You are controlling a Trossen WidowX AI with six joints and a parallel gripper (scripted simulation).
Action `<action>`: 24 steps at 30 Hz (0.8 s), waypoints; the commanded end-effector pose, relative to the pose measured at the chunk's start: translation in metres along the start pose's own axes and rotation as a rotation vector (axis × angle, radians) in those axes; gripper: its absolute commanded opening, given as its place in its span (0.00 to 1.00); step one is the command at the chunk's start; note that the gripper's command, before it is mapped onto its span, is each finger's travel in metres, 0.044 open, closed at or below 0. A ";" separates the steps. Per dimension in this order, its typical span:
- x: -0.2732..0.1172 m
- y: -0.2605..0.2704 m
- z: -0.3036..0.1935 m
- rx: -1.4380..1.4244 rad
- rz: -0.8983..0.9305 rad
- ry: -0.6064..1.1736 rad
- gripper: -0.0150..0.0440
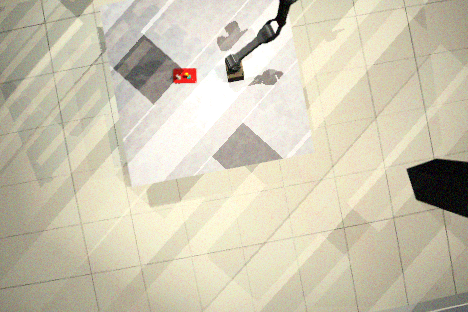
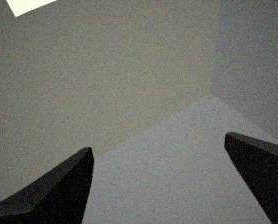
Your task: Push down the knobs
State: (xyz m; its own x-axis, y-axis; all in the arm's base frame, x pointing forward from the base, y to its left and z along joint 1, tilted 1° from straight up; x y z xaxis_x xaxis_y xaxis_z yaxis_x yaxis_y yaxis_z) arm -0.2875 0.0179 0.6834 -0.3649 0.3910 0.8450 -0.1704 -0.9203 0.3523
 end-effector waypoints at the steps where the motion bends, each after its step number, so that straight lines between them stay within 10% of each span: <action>1: 0.000 0.000 0.001 0.003 0.000 -0.002 0.89; 15: -0.006 -0.012 0.081 0.333 0.040 -0.204 0.26; 24: -0.019 -0.028 0.154 0.570 0.094 -0.385 0.25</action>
State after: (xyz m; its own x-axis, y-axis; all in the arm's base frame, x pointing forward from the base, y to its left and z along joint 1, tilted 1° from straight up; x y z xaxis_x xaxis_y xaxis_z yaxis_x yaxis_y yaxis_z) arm -0.1642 0.0312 0.7157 -0.0593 0.3769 0.9244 0.3093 -0.8735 0.3760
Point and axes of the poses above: the point midway between the two fingers, 35 mm back from their tips, its own x axis out along the fingers, its own y axis across the jaws, z = x × y, the point moved 2 cm from there along -x, back along the fingers, and after that the axes turned 12 degrees about -x, right-handed, at the moved point
